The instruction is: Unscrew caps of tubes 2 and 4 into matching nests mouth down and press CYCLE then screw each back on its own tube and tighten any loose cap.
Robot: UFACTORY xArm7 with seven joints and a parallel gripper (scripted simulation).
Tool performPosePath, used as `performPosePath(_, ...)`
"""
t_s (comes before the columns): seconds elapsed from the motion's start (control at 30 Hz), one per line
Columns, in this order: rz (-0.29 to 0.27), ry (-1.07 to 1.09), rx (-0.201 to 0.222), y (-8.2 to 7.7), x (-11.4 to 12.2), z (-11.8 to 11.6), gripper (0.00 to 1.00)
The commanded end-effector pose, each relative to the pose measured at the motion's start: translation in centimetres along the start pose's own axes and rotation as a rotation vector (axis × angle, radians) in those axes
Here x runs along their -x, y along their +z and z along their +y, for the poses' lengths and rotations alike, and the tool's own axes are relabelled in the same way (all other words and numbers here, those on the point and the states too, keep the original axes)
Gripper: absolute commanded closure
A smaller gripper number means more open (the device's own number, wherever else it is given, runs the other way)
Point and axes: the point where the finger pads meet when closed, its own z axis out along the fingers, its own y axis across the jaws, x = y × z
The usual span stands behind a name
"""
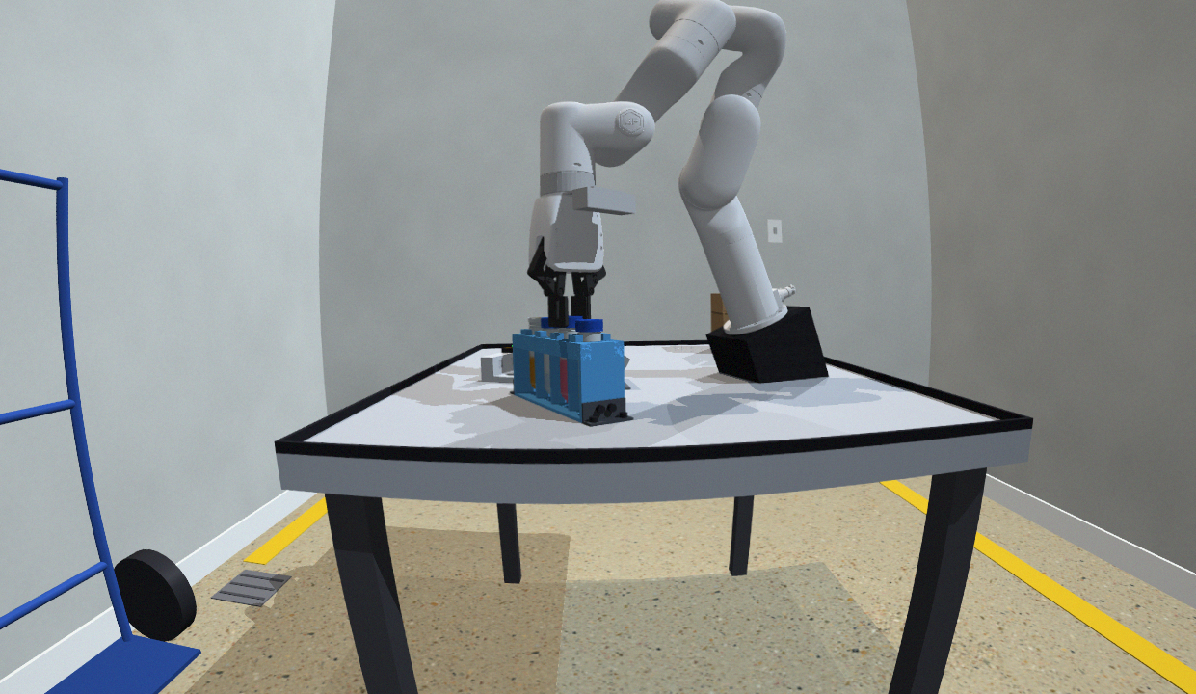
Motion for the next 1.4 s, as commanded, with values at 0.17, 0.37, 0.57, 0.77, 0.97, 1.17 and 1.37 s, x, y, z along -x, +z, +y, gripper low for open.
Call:
performPosePath(0.17, -0.003, 0.307, 0.002, -0.03, 0.00, 0.11, 1.00)
performPosePath(0.37, -0.003, 0.507, 0.002, 0.00, -0.01, 0.11, 1.00)
performPosePath(0.57, -0.002, 0.641, 0.002, 0.03, 0.00, 0.11, 1.00)
performPosePath(0.77, -0.002, 0.693, 0.002, 0.03, -0.01, 0.11, 1.00)
performPosePath(0.97, -0.002, 0.693, 0.002, 0.03, -0.01, 0.11, 0.54)
performPosePath(1.17, -0.002, 0.693, 0.002, 0.03, -0.01, 0.11, 0.54)
performPosePath(1.37, -0.003, 0.573, 0.002, -0.07, -0.01, 0.12, 0.54)
